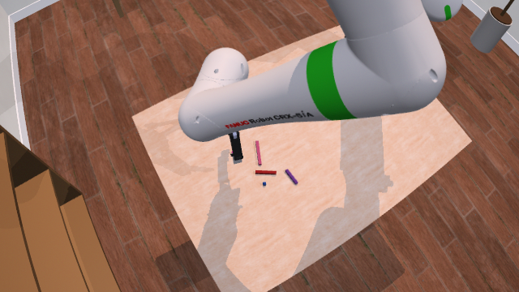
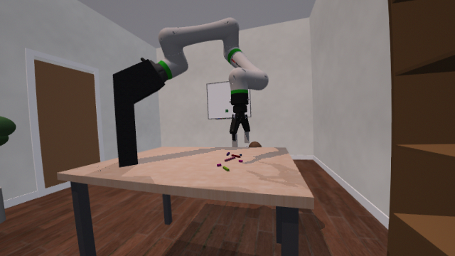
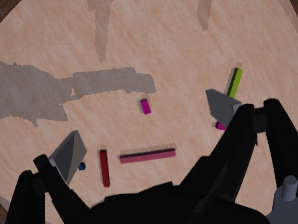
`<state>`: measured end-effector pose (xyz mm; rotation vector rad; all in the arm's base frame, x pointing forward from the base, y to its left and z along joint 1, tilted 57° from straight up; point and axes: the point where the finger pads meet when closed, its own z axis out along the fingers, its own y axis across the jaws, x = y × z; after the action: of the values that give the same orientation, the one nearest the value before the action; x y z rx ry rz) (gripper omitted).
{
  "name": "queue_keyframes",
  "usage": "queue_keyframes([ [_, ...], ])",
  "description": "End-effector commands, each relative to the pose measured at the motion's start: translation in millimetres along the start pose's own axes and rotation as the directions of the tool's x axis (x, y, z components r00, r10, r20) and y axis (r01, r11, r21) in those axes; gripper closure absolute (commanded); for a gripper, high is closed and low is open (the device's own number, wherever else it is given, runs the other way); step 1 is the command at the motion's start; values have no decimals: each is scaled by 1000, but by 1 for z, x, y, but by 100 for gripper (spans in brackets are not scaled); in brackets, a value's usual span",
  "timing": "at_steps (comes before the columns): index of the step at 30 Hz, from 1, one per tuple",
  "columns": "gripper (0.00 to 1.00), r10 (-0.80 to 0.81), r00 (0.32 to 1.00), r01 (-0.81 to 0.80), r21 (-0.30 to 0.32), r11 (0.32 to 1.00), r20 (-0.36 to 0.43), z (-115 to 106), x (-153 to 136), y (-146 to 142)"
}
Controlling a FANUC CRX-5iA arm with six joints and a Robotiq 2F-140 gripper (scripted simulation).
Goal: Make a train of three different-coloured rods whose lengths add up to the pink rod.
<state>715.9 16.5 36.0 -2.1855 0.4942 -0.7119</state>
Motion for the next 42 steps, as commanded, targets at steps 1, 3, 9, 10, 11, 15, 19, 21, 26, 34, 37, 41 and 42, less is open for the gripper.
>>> queue_keyframes([
  [1,0,-29,1000,29,7,1000,-4,0,0,1],
  [3,0,-30,1000,30,7,1000,-4,0,0,1],
  [9,85,-30,1000,30,7,1000,-4,0,0,1],
  [10,85,-30,1000,30,7,1000,-4,0,0,1],
  [11,85,-30,1000,30,7,1000,-4,0,0,1],
  [15,85,-30,1000,30,7,1000,-4,0,0,1],
  [19,85,-30,1000,30,7,1000,-4,0,0,1],
  [21,85,-30,1000,30,7,1000,-4,0,0,1],
  [26,85,-30,1000,30,7,1000,-4,0,0,1],
  [34,85,-30,1000,30,7,1000,-4,0,0,1],
  [37,85,-30,1000,30,7,1000,-4,0,0,1],
  [41,85,-30,1000,30,7,1000,-4,0,0,1],
  [42,85,-30,1000,30,7,1000,-4,0,0,1],
])
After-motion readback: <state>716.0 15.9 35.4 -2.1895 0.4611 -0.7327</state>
